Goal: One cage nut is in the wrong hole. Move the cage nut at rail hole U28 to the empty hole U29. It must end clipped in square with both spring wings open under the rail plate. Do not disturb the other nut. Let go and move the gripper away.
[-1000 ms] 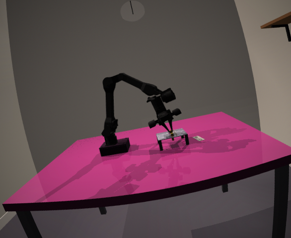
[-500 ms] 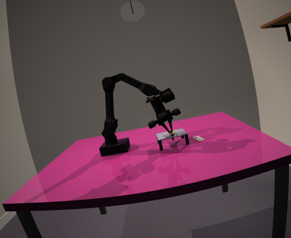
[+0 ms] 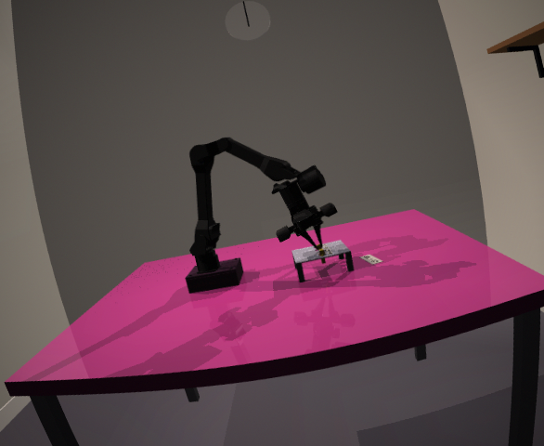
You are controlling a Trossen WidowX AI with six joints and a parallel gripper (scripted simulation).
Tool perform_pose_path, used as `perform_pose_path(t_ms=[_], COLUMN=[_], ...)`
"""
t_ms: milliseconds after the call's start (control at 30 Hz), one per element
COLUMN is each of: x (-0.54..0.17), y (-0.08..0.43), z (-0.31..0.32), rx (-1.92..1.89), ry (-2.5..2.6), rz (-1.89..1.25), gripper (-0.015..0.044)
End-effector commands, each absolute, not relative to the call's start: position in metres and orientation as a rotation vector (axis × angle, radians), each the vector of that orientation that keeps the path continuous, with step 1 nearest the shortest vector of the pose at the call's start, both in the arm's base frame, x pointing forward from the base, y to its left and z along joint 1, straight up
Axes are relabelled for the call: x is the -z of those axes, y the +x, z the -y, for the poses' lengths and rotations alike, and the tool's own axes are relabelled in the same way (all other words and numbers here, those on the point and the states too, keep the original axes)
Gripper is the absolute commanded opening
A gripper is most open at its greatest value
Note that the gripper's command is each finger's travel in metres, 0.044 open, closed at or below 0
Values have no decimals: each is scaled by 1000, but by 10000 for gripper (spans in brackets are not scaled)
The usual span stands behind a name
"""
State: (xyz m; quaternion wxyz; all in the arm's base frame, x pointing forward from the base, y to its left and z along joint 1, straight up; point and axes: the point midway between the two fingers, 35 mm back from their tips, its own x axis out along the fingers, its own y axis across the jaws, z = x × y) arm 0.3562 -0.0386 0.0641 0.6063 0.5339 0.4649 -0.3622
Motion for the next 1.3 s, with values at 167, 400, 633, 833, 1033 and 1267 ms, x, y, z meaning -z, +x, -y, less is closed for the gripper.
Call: perform_pose_path(t_ms=[167,400,633,833,1033,1267], x=[-63,-63,-62,-62,-62,-61], y=[355,354,354,354,353,353], z=[38,38,38,38,38,39], rx=[823,817,809,804,796,791], ry=[1238,1242,1247,1249,1253,1257], rz=[-1071,-1066,-1058,-1054,-1047,-1042], gripper=[36,36,36,36,36,36])
